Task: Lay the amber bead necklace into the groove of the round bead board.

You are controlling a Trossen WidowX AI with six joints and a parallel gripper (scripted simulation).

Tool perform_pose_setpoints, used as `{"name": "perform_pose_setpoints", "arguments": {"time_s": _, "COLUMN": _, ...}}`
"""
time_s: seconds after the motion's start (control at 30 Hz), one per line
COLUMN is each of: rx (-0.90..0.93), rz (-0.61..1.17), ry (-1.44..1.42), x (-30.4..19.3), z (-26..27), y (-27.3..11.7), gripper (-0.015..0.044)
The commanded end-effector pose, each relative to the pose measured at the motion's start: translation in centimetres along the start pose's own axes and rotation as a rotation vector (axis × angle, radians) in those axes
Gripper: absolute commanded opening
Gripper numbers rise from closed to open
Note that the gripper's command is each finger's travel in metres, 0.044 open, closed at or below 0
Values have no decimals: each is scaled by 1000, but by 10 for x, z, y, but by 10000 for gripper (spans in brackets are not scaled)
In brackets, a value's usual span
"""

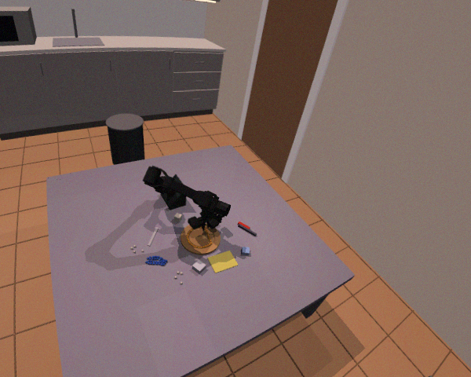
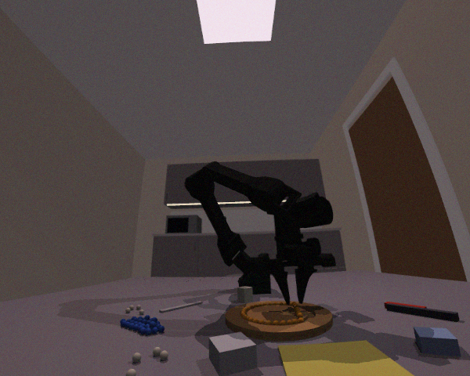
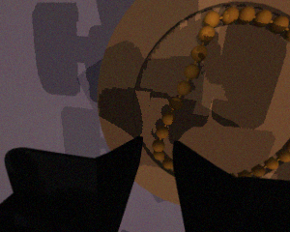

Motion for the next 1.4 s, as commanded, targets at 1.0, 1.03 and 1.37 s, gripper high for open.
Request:
{"name": "perform_pose_setpoints", "arguments": {"time_s": 1.0, "rx": 0, "rz": 1, "ry": -1, "x": 0, "z": 0, "y": 1, "gripper": 0}}
{"name": "perform_pose_setpoints", "arguments": {"time_s": 1.03, "rx": 0, "rz": 1, "ry": -1, "x": 0, "z": 0, "y": 1, "gripper": 0}}
{"name": "perform_pose_setpoints", "arguments": {"time_s": 1.37, "rx": 0, "rz": 1, "ry": -1, "x": 0, "z": 0, "y": 1, "gripper": 0}}
Point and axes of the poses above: the point midway between the two fingers, 35 mm back from their tips, its own y axis out along the fingers, its own z axis across the jaws, x = y × z, the point moved 9 cm from there along -y, back along the fingers, and after that the axes turned 11 degrees about -y, right-handed, at the moved point
